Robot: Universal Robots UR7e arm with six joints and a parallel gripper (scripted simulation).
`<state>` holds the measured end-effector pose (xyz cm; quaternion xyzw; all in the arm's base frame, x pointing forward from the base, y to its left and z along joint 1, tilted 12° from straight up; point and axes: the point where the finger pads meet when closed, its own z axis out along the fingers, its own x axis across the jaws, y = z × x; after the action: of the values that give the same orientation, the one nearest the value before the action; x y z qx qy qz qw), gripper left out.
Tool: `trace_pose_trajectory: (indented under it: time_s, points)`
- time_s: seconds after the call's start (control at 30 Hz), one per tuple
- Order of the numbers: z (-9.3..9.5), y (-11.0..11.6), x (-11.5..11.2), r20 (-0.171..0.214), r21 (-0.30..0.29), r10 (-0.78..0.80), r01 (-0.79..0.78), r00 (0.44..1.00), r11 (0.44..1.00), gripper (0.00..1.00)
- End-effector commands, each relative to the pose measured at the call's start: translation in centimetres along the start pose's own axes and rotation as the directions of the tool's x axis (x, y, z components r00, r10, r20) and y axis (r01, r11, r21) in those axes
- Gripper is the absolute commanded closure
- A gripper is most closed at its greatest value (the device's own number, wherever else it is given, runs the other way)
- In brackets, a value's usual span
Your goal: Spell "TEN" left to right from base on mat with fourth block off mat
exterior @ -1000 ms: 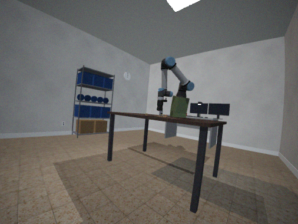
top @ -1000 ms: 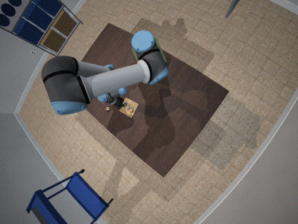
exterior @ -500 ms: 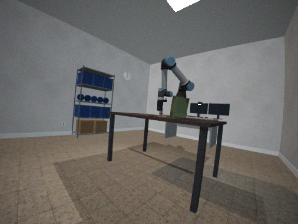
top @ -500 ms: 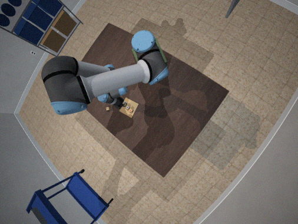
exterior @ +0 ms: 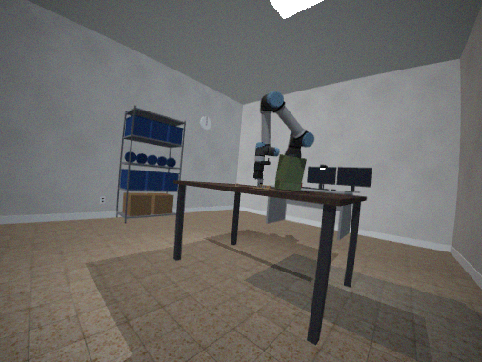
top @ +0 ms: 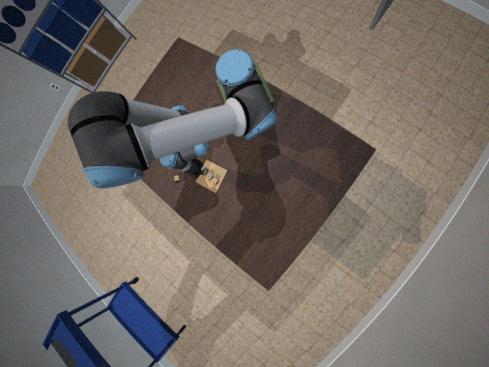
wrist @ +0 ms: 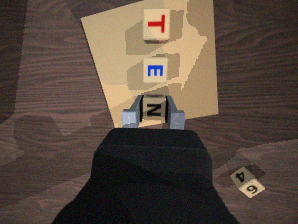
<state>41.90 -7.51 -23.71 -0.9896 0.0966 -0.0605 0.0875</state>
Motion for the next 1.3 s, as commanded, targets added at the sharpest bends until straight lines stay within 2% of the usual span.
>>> trace_pose_trajectory:
  time_s: [0.0, 1.27]
  points:
    - [-0.04, 0.02, 0.05, -0.001, -0.001, 0.000, 0.000, 1.000, 1.000, 0.51]
    - [0.39, 0.02, 0.05, -0.001, -0.001, 0.000, 0.000, 1.000, 1.000, 0.51]
